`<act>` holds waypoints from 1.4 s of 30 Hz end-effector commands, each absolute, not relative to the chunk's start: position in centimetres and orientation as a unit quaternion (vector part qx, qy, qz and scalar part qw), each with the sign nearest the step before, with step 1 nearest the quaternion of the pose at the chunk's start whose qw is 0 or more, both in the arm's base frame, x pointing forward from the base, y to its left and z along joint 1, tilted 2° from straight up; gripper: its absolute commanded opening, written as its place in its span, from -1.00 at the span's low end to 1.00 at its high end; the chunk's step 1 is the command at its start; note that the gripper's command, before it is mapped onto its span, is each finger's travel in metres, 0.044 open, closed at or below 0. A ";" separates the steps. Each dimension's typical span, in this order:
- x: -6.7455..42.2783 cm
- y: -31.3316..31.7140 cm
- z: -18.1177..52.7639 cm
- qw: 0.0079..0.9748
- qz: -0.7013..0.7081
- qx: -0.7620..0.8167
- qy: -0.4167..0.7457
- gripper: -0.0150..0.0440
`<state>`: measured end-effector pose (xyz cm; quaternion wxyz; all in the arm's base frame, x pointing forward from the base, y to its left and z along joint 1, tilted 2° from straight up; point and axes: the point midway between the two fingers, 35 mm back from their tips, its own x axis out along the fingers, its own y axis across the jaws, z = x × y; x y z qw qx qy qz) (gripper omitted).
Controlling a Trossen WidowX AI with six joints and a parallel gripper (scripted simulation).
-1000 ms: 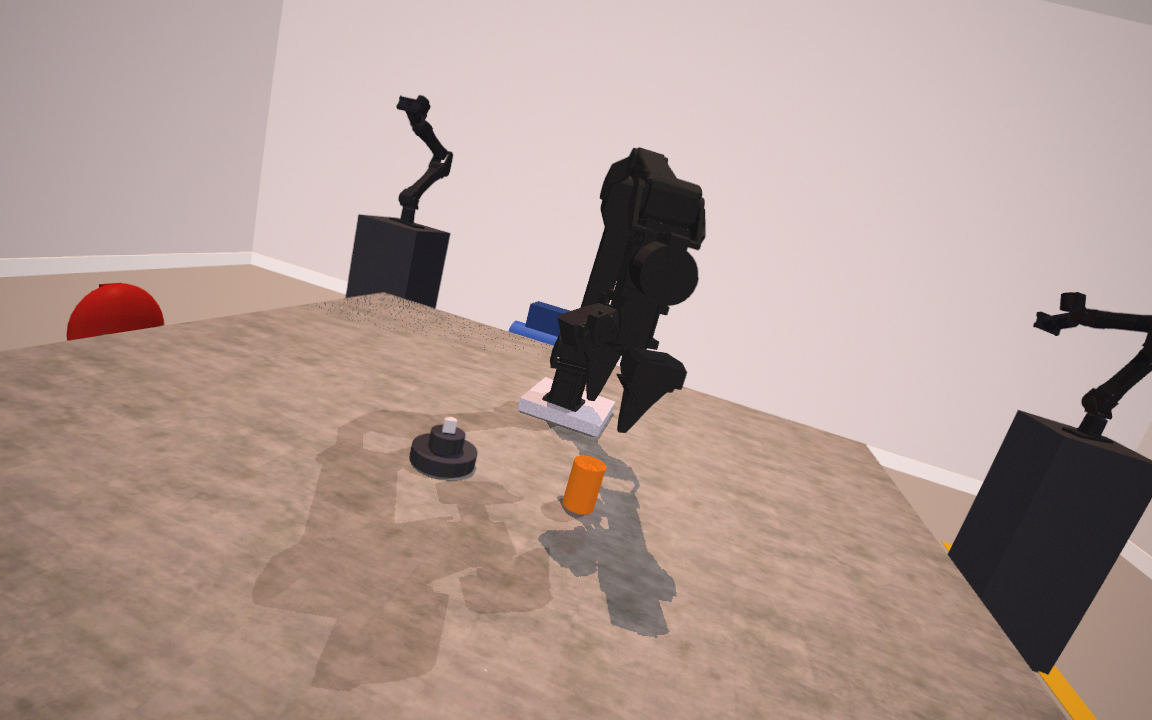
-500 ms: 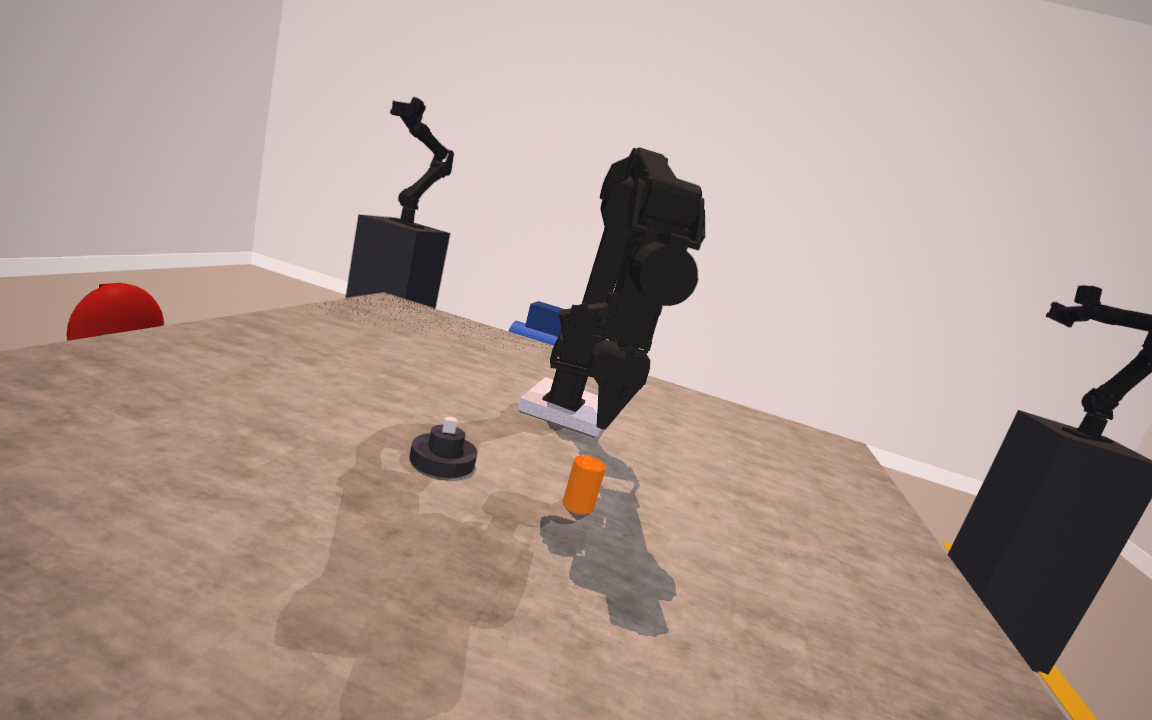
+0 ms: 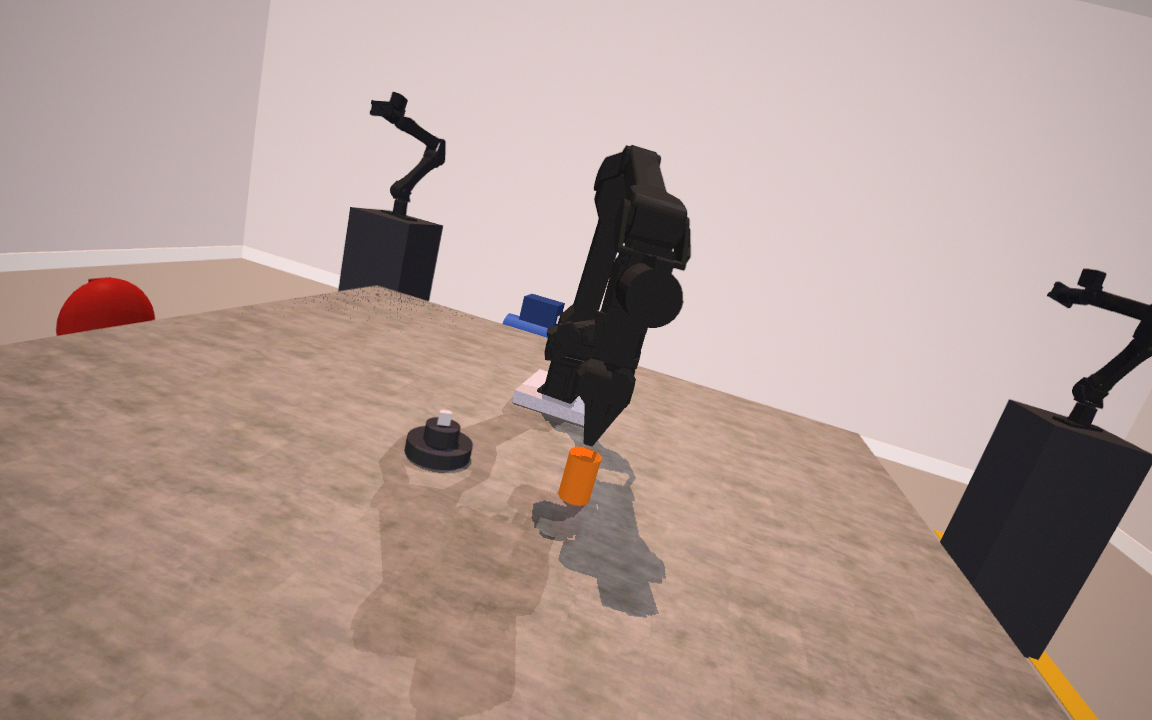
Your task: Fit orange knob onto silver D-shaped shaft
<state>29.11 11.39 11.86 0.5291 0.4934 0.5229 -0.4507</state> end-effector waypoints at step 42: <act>29.4 11.6 4.4 0.527 -0.455 0.492 0.522 1.00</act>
